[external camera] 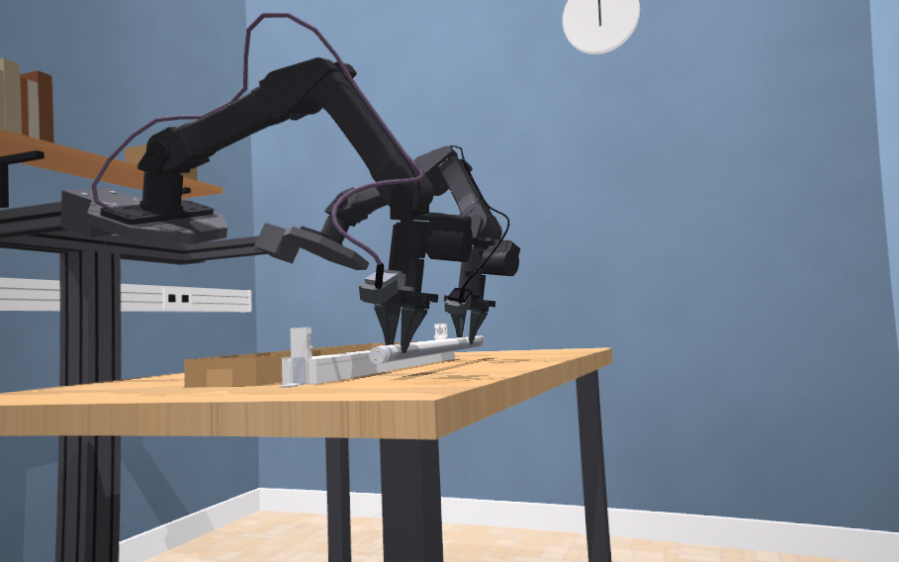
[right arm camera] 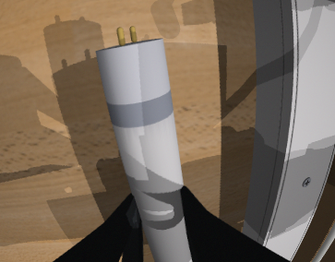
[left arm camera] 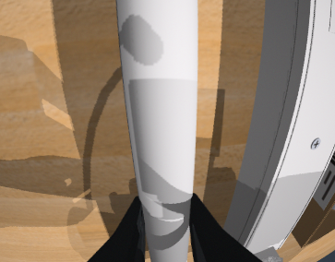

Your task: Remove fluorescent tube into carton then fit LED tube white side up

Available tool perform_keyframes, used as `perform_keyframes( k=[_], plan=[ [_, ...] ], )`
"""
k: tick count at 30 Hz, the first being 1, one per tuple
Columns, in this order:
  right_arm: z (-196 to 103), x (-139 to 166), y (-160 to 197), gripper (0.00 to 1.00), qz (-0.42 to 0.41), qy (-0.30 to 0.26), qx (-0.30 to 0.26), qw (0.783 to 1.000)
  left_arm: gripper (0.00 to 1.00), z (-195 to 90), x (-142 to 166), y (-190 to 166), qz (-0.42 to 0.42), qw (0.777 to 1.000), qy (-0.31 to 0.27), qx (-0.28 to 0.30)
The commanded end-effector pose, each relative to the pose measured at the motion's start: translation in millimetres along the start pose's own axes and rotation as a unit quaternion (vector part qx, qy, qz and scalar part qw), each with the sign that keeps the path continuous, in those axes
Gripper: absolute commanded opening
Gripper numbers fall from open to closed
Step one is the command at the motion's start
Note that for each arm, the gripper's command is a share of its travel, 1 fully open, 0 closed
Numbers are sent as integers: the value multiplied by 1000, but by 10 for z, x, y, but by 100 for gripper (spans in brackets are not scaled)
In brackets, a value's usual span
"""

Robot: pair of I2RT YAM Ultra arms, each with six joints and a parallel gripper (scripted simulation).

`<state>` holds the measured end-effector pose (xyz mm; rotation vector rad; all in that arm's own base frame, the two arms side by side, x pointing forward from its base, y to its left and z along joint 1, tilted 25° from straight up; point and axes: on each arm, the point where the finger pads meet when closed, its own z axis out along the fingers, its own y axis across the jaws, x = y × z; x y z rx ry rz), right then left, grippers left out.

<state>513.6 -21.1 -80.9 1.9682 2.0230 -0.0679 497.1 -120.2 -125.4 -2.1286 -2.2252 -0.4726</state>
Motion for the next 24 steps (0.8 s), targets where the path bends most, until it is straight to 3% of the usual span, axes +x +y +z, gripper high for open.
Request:
perform_keyframes(
  k=[1,12,15,24],
  plan=[
    [-162,26,126,11,-6,-3,-32,999,11,-130,-114,77,11,999,-8,-29],
    [-167,-32,150,11,0,-2,-68,998,11,-138,-115,105,9,998,-10,-66],
    [-156,-38,60,11,-3,-4,-50,999,11,-128,-99,20,13,999,-7,-48],
    [-172,-45,153,11,-1,-5,-103,995,11,-141,-107,109,7,995,-9,-101]
  ],
)
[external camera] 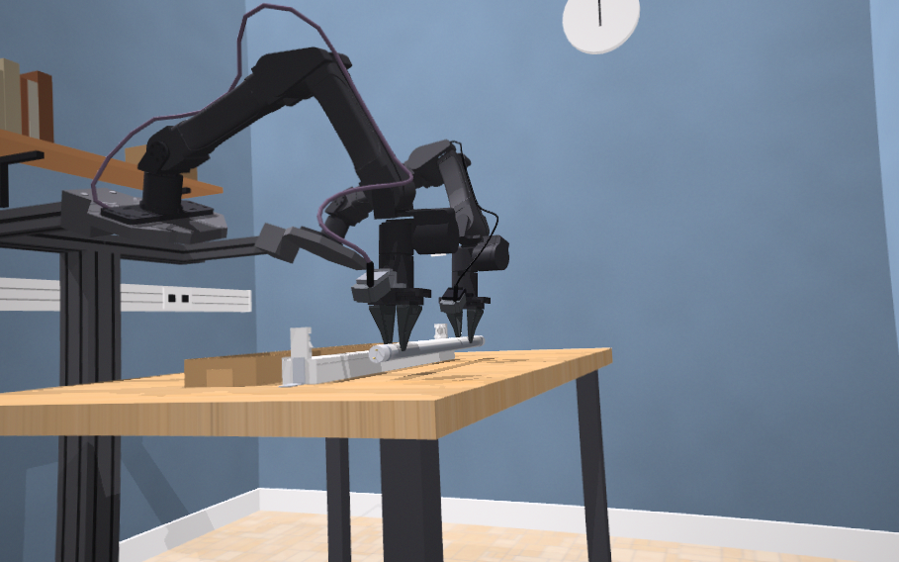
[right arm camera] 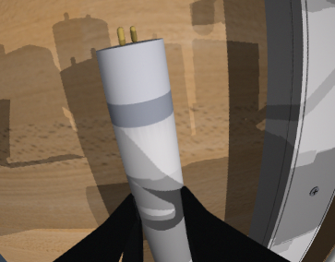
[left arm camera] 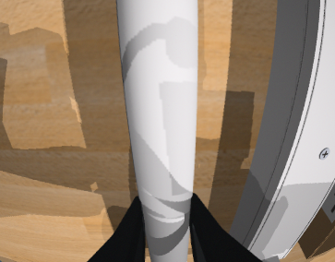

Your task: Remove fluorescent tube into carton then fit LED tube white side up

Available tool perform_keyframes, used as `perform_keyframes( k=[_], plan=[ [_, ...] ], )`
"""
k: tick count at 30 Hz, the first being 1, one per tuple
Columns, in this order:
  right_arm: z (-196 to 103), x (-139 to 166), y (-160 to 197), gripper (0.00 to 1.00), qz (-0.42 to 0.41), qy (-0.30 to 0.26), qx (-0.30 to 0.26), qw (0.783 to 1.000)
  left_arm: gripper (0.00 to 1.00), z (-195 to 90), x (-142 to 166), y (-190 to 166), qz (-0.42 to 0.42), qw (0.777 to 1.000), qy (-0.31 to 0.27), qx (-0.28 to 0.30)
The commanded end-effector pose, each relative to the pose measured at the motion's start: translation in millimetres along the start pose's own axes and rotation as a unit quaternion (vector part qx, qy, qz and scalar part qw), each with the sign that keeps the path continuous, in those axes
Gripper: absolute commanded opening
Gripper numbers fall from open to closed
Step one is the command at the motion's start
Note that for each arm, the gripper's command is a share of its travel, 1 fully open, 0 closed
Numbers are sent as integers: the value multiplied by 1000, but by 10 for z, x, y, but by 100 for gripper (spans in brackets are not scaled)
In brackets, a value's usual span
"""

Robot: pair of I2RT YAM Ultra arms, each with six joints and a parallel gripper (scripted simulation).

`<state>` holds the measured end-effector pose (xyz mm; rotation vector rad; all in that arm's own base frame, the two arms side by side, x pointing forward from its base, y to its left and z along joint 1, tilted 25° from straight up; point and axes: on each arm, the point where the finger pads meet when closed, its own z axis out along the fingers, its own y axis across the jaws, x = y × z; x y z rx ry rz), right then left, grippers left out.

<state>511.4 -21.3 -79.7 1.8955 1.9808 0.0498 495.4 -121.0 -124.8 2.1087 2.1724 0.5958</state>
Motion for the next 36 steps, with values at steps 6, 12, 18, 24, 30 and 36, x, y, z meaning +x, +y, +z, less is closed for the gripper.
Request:
perform_keyframes(
  k=[6,12,18,24,30,36],
  plan=[
    [-120,-51,83,11,-2,-6,-46,999,11,-103,-78,41,11,999,-5,-45],
    [-128,-72,144,11,1,-6,-61,998,11,-121,-101,86,10,998,-7,-58],
    [-120,-50,136,11,0,-3,-71,997,11,-109,-97,86,9,998,-7,-68],
    [-114,-38,71,11,-4,-5,-67,998,11,-100,-79,28,12,998,-4,-66],
    [-121,-77,134,11,1,-7,-89,996,11,-114,-97,88,8,996,-7,-87],
    [-123,-53,140,11,0,-3,-105,994,11,-112,-93,91,7,995,-7,-103]
  ],
)
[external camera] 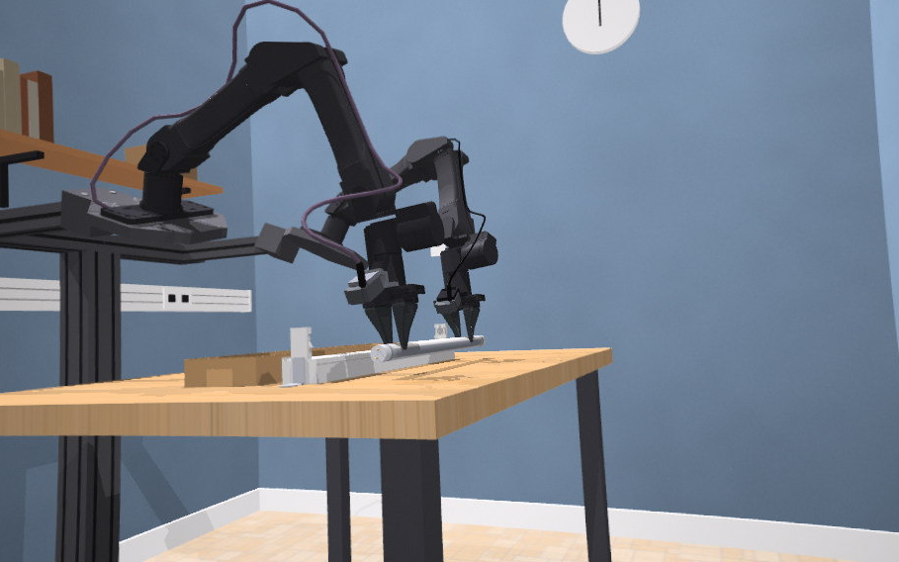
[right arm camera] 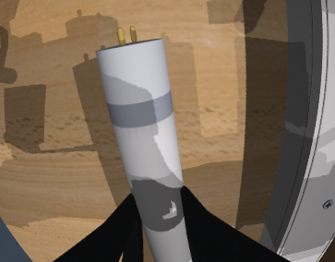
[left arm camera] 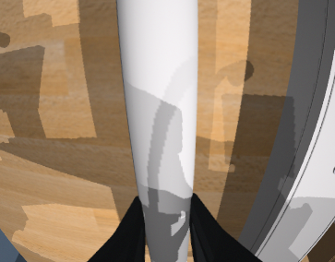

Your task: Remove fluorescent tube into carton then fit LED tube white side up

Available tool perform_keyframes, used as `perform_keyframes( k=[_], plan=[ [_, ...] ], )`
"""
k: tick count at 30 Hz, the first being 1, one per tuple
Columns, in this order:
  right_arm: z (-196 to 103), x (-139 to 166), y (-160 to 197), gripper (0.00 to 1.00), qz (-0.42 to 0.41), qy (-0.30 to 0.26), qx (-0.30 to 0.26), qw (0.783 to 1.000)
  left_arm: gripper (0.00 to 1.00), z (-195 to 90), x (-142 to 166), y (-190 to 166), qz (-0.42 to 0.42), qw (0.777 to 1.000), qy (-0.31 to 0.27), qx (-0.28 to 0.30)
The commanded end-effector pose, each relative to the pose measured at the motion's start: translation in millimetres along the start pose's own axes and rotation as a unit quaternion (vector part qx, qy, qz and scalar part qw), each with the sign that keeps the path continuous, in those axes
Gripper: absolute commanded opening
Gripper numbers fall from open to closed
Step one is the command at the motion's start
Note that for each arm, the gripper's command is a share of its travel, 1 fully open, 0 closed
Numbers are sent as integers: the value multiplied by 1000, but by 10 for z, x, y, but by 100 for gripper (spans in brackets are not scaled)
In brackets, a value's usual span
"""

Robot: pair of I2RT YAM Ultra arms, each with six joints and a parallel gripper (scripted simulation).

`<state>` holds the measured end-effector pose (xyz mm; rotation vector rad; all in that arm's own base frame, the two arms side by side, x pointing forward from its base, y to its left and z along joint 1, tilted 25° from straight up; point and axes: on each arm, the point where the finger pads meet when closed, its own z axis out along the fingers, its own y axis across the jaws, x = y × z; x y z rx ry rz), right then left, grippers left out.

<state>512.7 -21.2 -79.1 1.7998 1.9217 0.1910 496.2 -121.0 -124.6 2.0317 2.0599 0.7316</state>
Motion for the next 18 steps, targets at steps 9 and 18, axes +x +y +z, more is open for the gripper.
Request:
perform_keyframes(
  k=[9,18],
  plan=[
    [-133,-67,148,11,0,-7,-43,999,11,-127,-93,99,8,999,-8,-40],
    [-101,-87,127,11,2,-8,-58,998,11,-92,-90,69,8,998,-6,-55]
  ],
)
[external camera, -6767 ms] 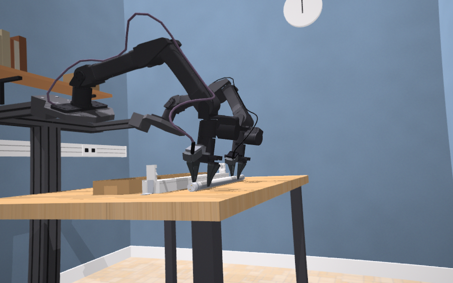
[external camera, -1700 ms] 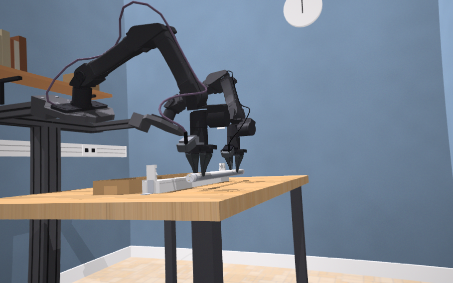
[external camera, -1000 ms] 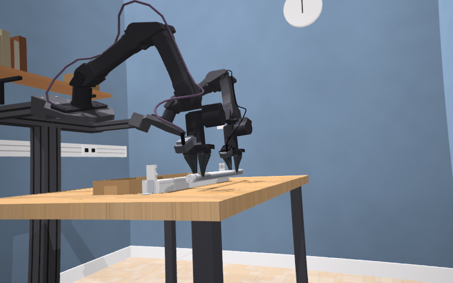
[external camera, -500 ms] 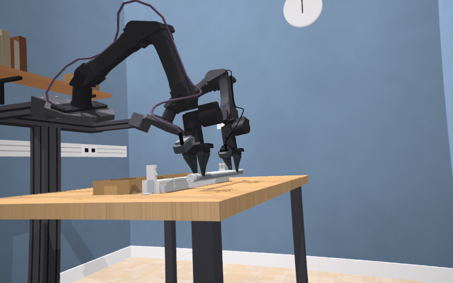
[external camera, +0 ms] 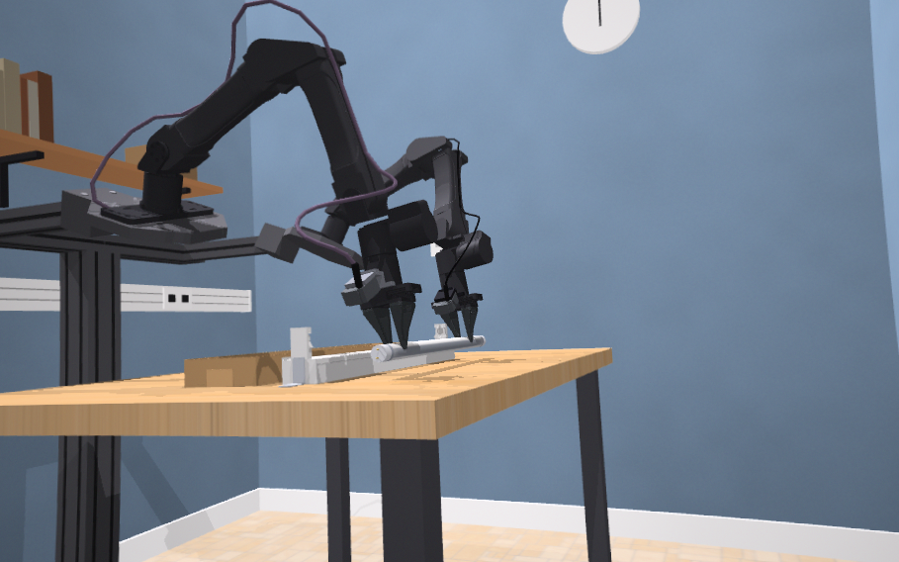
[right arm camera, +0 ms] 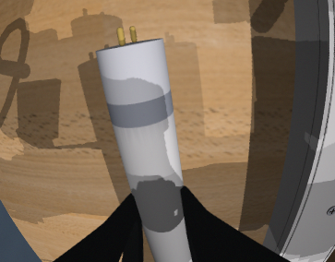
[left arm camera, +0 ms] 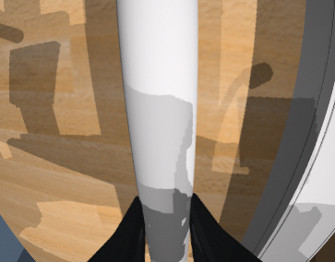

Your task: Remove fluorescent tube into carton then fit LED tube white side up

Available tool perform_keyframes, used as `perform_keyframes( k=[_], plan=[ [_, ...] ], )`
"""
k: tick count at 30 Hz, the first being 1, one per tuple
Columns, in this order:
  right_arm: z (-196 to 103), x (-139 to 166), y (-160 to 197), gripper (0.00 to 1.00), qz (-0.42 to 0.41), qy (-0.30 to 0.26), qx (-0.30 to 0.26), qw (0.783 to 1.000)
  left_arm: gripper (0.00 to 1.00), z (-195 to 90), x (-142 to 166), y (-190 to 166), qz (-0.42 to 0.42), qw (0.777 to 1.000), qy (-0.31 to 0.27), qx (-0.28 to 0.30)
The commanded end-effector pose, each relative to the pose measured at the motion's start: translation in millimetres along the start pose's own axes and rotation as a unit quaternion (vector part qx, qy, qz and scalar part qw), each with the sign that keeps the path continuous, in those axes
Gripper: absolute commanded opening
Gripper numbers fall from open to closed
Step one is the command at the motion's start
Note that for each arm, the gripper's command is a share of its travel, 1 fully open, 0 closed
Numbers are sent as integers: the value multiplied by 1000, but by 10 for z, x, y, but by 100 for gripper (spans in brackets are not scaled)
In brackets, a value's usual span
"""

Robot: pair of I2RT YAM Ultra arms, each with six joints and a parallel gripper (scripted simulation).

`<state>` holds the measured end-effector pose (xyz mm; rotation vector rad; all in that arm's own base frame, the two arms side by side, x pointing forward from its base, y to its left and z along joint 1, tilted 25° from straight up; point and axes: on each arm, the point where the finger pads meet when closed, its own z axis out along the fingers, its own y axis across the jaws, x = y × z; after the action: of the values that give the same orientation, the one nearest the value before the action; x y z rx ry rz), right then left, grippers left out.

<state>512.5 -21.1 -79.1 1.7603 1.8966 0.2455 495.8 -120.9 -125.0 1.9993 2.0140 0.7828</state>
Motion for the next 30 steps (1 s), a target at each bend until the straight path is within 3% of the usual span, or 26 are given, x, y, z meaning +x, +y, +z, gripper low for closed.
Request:
perform_keyframes(
  k=[1,5,7,11,18,22,30],
  plan=[
    [-96,-82,139,11,2,-9,-32,999,11,-95,-91,89,7,1000,-6,-29],
    [-100,-44,83,11,-3,-6,-22,1000,11,-81,-71,13,12,1000,-3,-18],
    [-161,-74,338,11,3,-9,-51,999,11,-120,-120,188,4,999,-10,-37],
    [-71,-31,47,11,-3,-6,-24,1000,11,-76,-77,8,12,1000,-3,-21],
    [-108,-75,142,11,1,-9,-45,999,11,-120,-87,104,7,999,-6,-43],
    [-105,-65,88,11,-1,-7,-36,999,11,-60,-70,-13,13,1000,-2,-29],
    [-93,-70,131,11,1,-7,-70,998,11,-122,-84,117,4,997,-7,-71]
  ],
)
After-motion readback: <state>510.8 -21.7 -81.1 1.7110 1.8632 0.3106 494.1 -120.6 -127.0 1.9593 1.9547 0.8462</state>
